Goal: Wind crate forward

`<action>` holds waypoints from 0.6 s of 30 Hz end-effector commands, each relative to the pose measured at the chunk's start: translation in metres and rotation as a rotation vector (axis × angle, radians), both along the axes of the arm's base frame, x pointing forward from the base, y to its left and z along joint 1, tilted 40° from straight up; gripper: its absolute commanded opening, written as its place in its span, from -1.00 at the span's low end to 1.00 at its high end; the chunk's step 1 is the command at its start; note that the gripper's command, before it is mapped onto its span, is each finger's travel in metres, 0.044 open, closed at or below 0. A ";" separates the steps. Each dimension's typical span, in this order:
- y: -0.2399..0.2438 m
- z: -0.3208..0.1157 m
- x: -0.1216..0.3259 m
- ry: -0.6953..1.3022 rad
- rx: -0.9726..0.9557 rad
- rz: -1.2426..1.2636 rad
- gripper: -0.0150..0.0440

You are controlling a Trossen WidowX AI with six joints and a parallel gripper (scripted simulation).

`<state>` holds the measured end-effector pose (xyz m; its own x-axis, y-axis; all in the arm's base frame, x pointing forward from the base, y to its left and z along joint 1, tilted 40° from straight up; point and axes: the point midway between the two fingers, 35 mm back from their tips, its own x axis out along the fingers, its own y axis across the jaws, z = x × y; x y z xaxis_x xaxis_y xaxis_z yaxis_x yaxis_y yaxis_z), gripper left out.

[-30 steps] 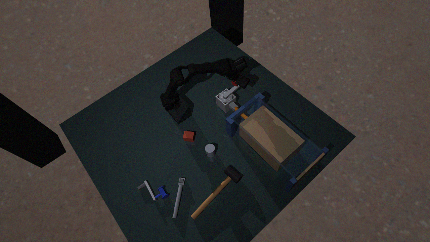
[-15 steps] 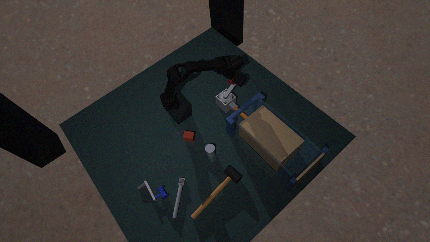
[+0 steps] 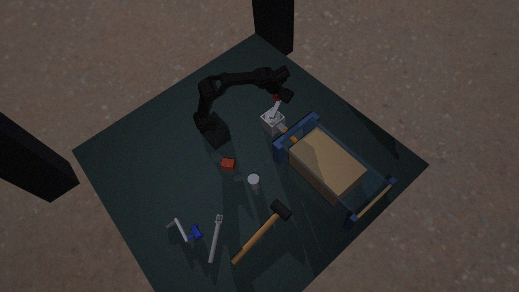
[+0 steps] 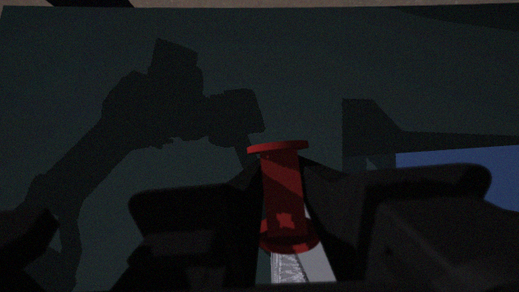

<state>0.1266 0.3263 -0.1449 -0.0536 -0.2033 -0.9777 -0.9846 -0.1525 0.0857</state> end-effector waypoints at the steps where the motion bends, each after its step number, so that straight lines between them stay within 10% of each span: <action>1: -0.011 0.005 -0.016 0.034 -0.033 0.007 -0.49; 18: -0.024 0.015 -0.032 0.035 -0.034 0.007 -0.49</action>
